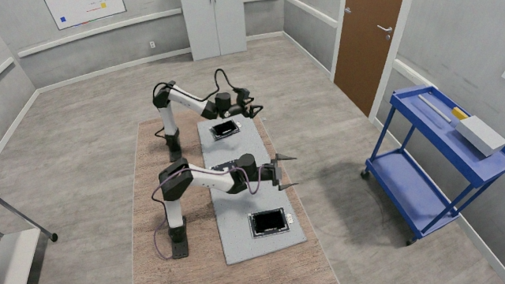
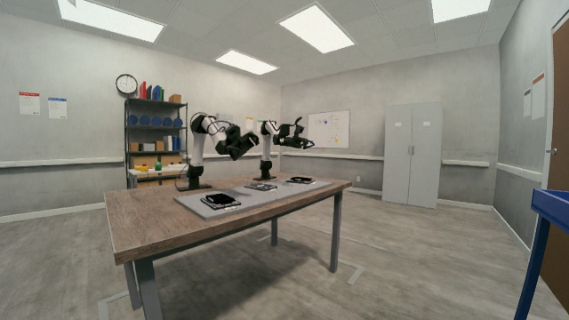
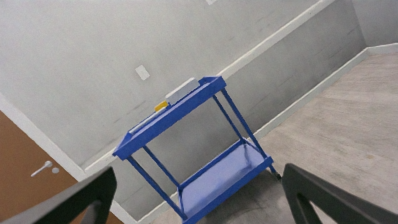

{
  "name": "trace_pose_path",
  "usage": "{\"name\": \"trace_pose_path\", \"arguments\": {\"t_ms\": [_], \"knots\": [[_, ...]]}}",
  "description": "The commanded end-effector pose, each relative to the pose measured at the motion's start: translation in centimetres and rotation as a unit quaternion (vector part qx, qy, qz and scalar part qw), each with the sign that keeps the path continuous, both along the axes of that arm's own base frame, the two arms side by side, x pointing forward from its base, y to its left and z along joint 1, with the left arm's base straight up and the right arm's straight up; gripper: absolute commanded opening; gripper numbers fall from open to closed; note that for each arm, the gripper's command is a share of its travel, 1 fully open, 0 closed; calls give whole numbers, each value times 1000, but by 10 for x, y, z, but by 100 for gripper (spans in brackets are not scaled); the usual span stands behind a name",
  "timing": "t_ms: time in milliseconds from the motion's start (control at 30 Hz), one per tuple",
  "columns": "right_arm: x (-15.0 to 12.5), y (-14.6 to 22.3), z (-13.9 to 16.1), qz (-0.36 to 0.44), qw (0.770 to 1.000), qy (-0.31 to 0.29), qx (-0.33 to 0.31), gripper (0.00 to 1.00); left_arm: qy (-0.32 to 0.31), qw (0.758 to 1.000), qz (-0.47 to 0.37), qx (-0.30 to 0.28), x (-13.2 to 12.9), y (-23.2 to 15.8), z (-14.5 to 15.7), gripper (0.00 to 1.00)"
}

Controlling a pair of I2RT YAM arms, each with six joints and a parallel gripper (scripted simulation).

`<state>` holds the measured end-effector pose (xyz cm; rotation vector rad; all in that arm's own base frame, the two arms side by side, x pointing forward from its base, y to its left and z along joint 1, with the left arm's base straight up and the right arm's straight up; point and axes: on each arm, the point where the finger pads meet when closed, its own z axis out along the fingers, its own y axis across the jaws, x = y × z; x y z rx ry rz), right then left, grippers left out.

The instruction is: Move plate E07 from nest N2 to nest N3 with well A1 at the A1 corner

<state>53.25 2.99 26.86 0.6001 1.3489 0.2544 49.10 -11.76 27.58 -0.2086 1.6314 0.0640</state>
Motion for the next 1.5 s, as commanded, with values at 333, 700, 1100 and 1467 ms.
{"name": "trace_pose_path", "arguments": {"t_ms": [333,700,1100,1467], "knots": [[-1,0,10,0,1000,-11,2,100,-7,1000,0,-3,-1,0,6,100],[-8,2,2,22,999,12,-21,100,11,1000,-6,-8,-11,4,-3,100],[-95,-14,-78,112,968,178,-135,100,118,993,-21,-3,-102,49,-73,100],[-187,-44,-140,166,916,296,-214,100,211,977,-36,8,-202,98,-137,100]]}}
